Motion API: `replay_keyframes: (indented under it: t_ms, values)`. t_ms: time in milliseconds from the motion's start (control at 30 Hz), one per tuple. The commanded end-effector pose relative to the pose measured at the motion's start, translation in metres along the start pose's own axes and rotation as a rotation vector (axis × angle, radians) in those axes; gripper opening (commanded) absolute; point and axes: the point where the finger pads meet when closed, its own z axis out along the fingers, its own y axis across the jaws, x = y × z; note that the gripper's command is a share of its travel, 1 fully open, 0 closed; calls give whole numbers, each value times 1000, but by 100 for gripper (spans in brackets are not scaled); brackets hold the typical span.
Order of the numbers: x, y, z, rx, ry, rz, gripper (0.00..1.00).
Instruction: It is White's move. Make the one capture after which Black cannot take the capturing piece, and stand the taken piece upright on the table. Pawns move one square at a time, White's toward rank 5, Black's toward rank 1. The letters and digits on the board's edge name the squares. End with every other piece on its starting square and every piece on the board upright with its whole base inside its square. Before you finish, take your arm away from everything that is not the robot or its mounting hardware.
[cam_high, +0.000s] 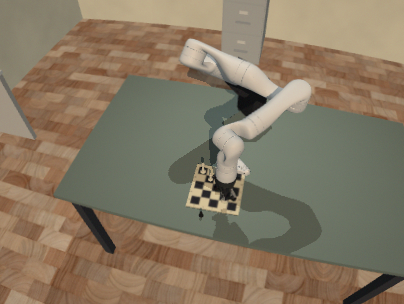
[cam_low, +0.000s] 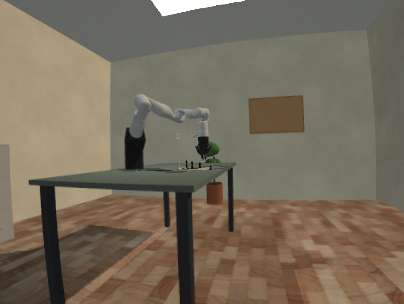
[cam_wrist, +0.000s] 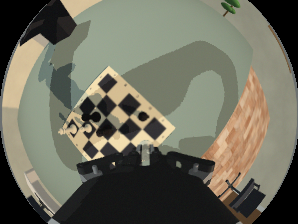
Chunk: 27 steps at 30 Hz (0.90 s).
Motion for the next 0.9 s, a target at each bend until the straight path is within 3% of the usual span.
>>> replay_keyframes:
  t_ms: [0, 333, 867]
  values:
    - [-1, -5, 12, 16, 0, -1, 0]
    - [-1, -6, 36, 16, 0, -1, 0]
    - [-1, -6, 37, 16, 0, -1, 0]
